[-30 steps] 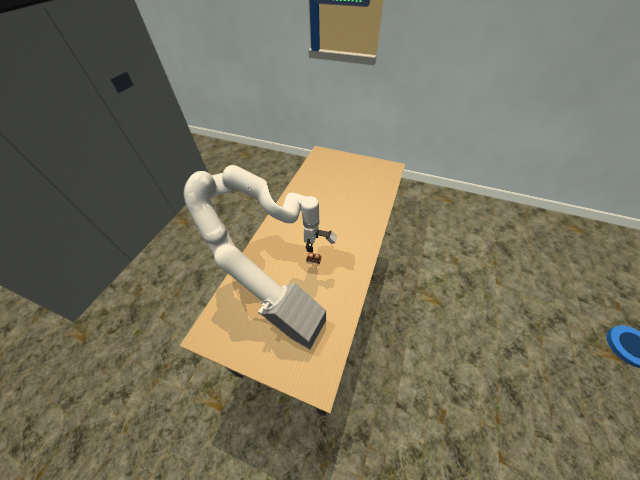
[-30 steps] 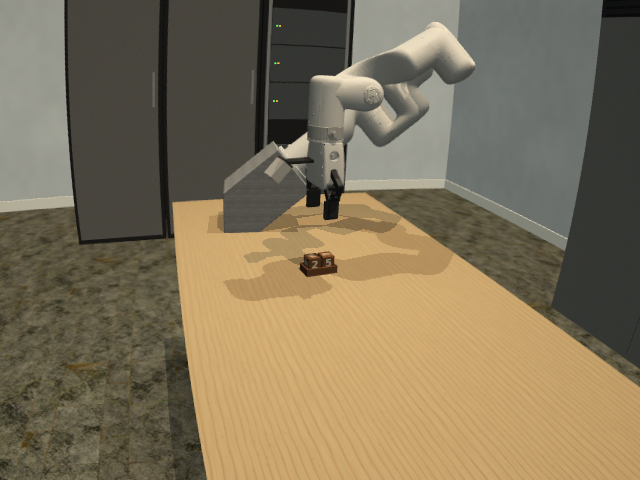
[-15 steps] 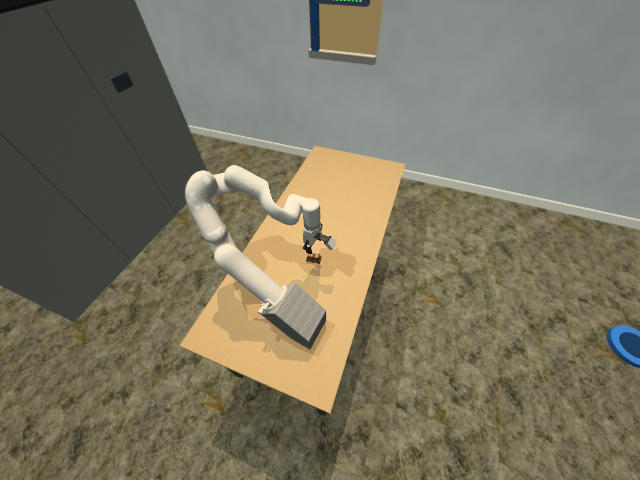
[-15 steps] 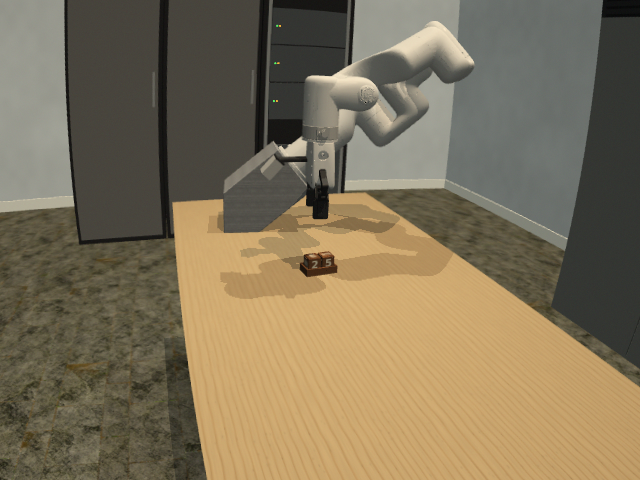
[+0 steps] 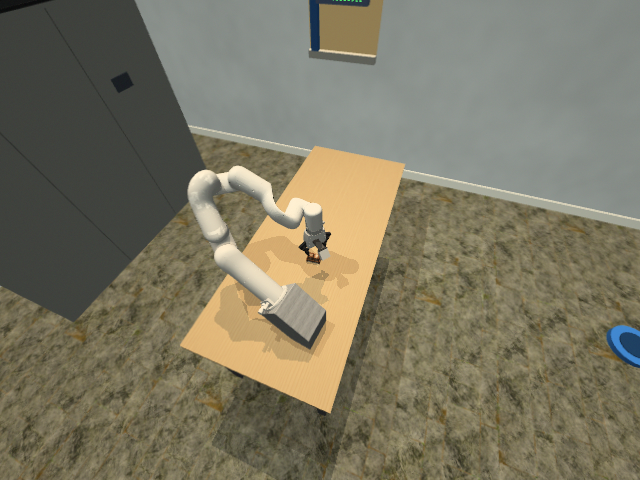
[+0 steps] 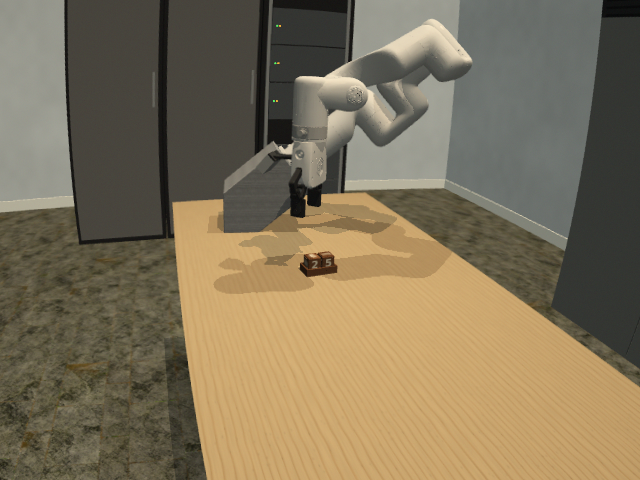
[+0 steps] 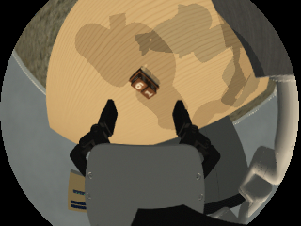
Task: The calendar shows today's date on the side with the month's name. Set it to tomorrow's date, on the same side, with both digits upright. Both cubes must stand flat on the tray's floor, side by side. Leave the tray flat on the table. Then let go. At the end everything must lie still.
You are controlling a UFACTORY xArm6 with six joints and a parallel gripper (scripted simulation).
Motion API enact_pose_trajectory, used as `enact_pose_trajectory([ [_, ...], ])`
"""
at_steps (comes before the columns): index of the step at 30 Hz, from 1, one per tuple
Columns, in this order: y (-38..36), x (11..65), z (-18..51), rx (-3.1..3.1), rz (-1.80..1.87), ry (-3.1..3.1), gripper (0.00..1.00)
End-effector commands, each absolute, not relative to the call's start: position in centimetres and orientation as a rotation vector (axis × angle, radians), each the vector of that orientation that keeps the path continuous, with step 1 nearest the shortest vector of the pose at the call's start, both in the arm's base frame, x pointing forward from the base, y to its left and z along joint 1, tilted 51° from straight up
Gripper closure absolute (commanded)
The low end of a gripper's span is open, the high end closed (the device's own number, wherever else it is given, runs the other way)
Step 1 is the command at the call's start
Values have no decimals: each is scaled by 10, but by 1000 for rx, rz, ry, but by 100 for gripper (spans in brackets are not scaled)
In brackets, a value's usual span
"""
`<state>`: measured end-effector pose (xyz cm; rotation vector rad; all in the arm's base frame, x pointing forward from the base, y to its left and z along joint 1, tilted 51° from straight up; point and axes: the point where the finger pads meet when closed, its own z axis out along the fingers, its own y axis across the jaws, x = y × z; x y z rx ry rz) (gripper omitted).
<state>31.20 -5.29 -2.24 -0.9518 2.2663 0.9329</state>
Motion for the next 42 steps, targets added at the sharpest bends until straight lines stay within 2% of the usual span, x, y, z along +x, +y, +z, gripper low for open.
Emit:
enact_pose_trajectory([
  [1,-56,307,-27,-770,1003,2383,0],
  [27,-63,278,-52,321,1283,2742,0],
  [42,-66,256,-68,1220,1381,2739,0],
])
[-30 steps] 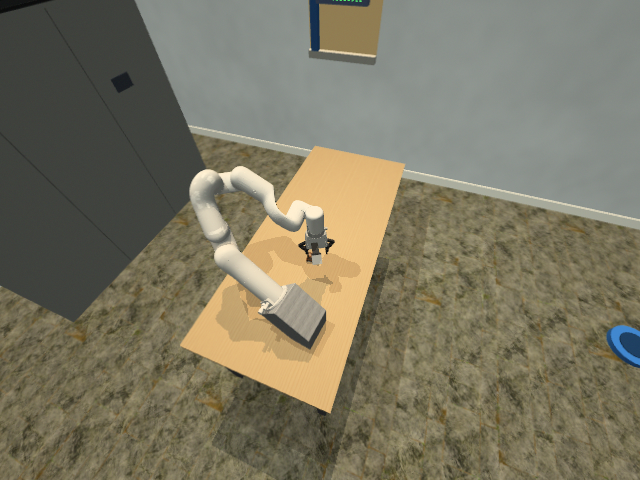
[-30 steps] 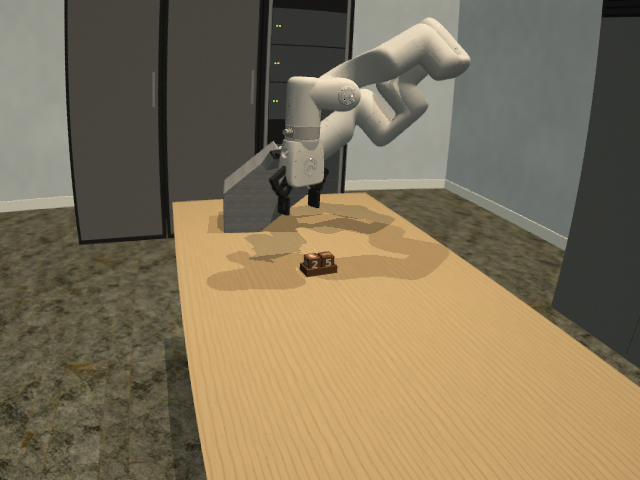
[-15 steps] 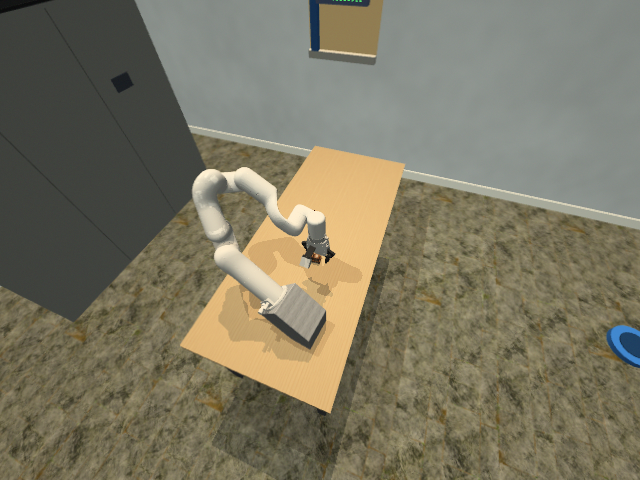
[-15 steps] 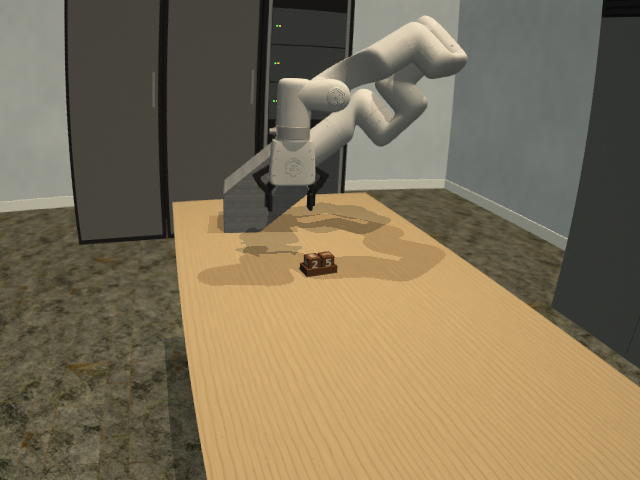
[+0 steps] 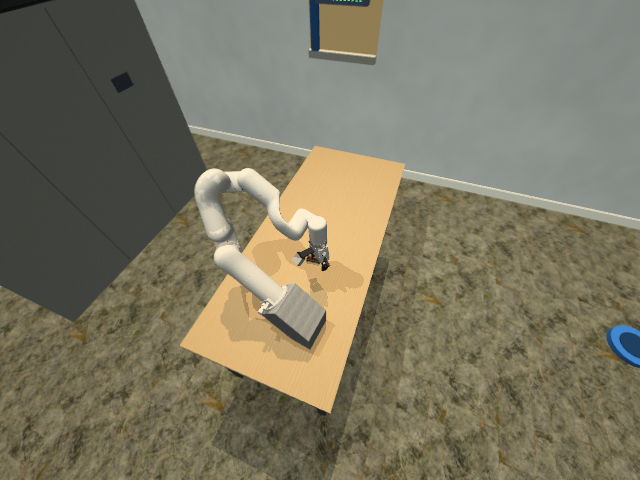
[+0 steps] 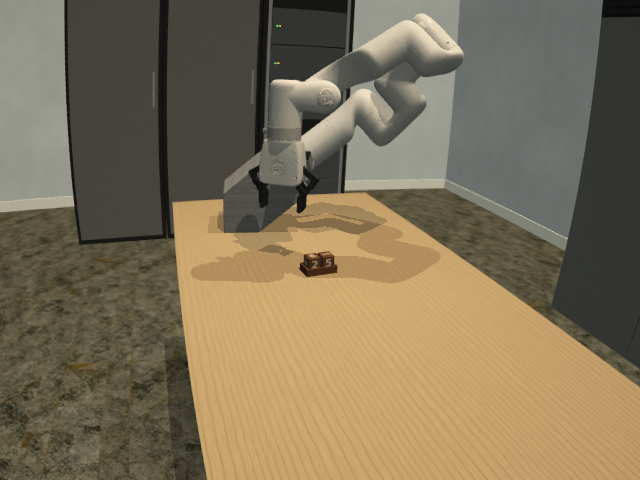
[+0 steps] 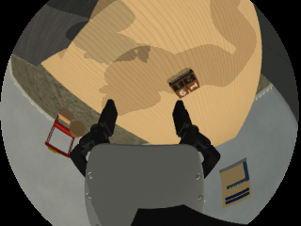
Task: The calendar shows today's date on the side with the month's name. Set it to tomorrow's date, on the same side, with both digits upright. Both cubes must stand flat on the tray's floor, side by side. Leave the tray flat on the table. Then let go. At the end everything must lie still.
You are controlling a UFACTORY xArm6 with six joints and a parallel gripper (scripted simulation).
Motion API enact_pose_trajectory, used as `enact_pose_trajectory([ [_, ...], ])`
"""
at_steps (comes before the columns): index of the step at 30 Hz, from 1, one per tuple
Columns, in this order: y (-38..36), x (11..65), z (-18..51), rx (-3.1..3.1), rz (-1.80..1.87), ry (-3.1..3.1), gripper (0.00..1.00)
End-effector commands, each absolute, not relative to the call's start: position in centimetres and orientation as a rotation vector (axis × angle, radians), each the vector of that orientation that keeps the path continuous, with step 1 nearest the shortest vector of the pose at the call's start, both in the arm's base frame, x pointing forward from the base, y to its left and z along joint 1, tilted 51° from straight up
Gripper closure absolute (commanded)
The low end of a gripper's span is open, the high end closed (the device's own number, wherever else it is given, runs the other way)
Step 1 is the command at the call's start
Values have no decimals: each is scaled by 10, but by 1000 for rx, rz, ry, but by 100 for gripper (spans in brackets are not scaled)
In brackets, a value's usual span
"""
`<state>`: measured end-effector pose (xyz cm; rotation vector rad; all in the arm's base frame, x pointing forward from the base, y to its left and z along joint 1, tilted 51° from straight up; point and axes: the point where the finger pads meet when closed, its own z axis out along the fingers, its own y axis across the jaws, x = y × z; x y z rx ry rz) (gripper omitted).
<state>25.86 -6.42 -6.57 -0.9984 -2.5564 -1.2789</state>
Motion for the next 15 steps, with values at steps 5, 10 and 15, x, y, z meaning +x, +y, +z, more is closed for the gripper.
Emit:
enact_pose_trajectory([
  [5,-66,250,-72,-1280,-1199,-2323,0],
  [10,-66,242,-77,-1474,-1133,-2130,0],
  [15,-66,236,-81,-1615,-1074,-1964,0],
])
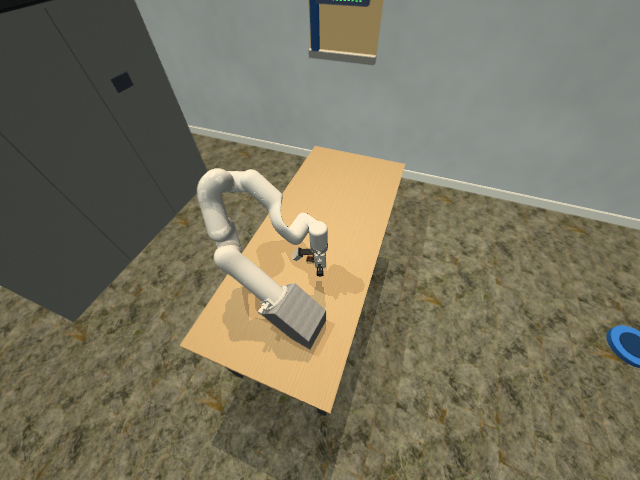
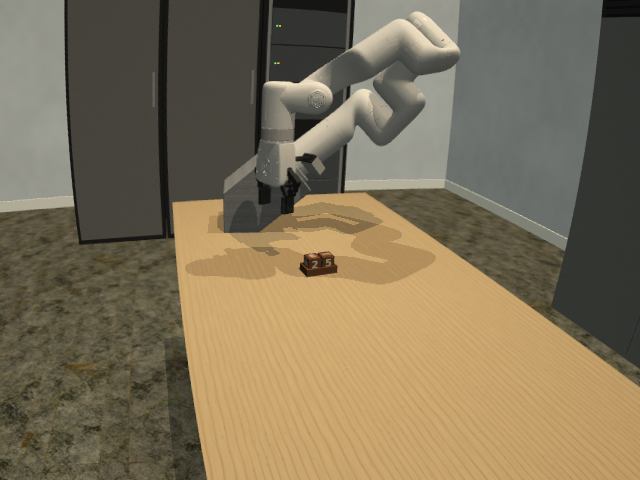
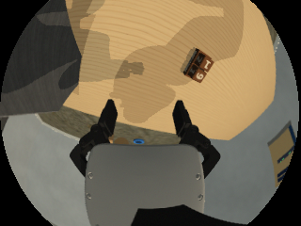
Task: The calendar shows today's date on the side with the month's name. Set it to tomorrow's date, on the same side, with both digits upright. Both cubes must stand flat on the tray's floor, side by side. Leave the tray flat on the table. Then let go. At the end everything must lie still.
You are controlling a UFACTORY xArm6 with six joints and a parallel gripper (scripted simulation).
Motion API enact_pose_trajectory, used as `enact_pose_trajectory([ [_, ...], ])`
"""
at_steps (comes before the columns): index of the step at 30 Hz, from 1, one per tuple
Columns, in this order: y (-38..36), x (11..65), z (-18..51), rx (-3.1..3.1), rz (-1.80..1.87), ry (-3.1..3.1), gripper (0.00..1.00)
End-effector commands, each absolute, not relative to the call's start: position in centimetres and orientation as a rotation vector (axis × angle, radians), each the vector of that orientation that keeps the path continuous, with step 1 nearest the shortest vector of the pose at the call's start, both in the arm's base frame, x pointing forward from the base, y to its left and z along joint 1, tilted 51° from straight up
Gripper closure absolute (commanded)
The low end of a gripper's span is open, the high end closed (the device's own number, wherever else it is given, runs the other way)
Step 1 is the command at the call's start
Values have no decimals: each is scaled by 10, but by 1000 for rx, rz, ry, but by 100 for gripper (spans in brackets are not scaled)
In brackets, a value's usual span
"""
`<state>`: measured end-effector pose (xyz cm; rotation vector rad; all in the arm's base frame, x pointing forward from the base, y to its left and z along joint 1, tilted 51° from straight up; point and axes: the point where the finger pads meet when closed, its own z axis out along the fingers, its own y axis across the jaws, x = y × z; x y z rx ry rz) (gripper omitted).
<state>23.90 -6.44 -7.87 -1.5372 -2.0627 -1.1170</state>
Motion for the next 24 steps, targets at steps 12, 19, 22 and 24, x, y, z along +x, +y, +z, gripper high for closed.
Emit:
enact_pose_trajectory([
  [12,-65,227,-87,-1813,-969,-1682,0],
  [19,-65,226,-87,-1822,-963,-1668,0],
  [22,-64,226,-88,-1822,-963,-1668,0],
  [24,-62,227,-90,-1822,-964,-1668,0],
])
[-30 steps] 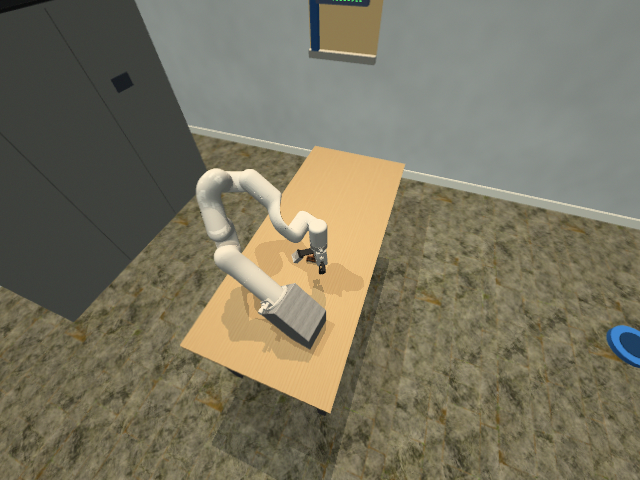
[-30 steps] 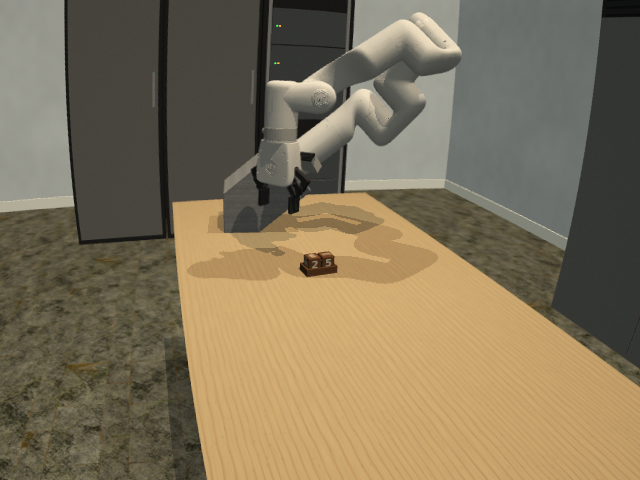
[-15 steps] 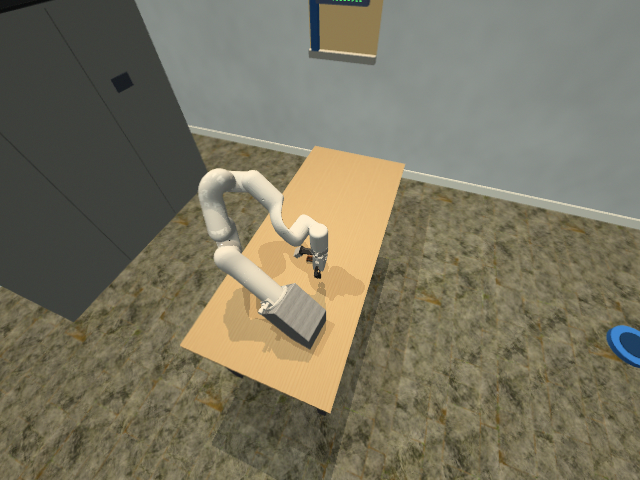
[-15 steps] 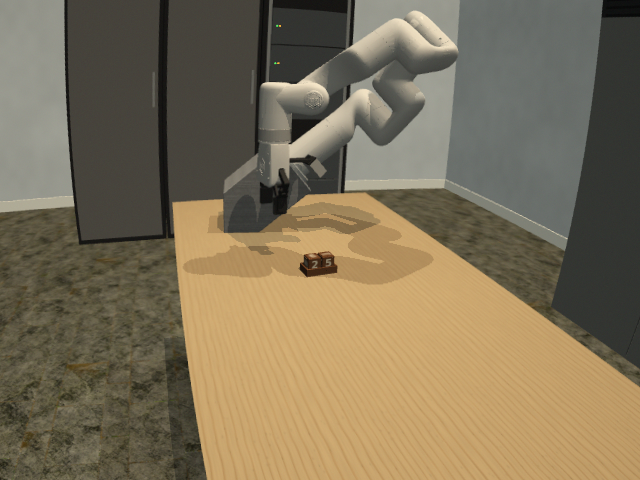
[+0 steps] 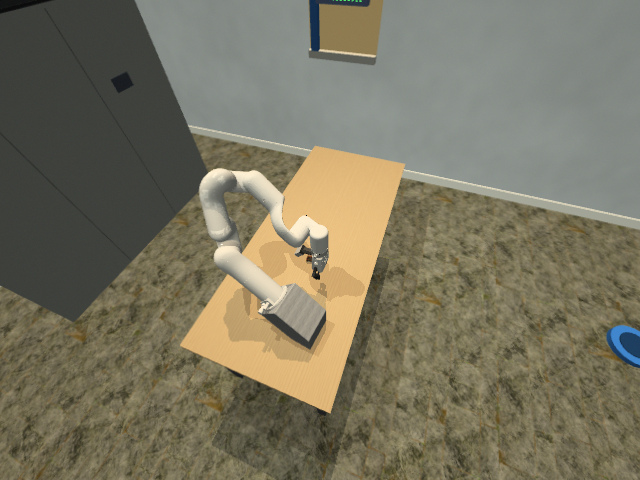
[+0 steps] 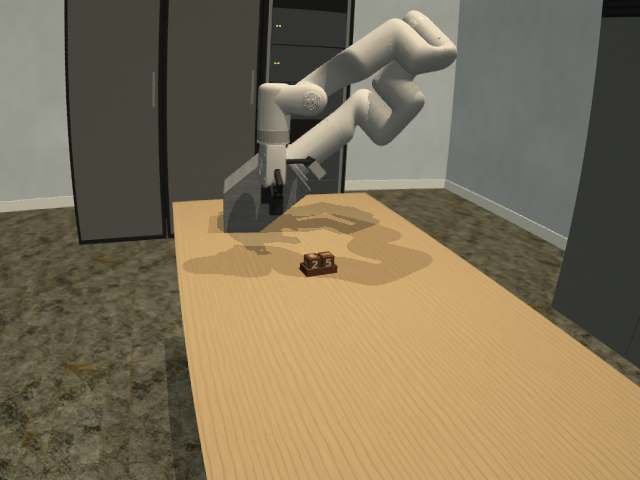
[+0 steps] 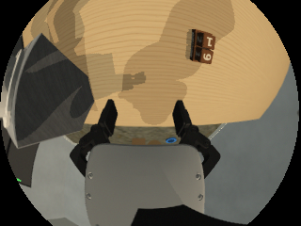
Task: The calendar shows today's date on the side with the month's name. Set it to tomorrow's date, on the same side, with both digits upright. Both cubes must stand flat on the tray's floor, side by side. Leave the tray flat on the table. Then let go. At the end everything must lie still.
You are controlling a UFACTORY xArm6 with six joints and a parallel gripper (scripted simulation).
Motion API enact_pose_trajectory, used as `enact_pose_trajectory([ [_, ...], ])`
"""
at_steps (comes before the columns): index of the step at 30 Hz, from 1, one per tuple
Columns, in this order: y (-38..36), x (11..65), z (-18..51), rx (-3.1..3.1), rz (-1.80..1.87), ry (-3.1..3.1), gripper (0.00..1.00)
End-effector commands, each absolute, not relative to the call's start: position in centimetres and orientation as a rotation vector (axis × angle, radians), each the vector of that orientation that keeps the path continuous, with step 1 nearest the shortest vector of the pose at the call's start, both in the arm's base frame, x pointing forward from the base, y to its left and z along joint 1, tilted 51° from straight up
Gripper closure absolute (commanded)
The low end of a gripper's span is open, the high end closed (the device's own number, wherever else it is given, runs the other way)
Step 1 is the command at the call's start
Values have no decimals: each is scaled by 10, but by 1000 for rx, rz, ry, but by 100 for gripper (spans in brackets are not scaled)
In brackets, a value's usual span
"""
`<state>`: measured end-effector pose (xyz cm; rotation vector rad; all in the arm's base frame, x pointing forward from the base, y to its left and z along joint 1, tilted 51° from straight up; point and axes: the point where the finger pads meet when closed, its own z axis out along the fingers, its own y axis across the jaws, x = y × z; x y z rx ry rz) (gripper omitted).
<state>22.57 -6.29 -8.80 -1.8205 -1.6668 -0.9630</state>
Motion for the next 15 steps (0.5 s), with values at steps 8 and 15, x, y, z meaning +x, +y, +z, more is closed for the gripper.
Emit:
enact_pose_trajectory([
  [8,-38,232,-110,-1822,-964,-1668,0],
  [15,-24,235,-123,-1823,-964,-1668,0],
])
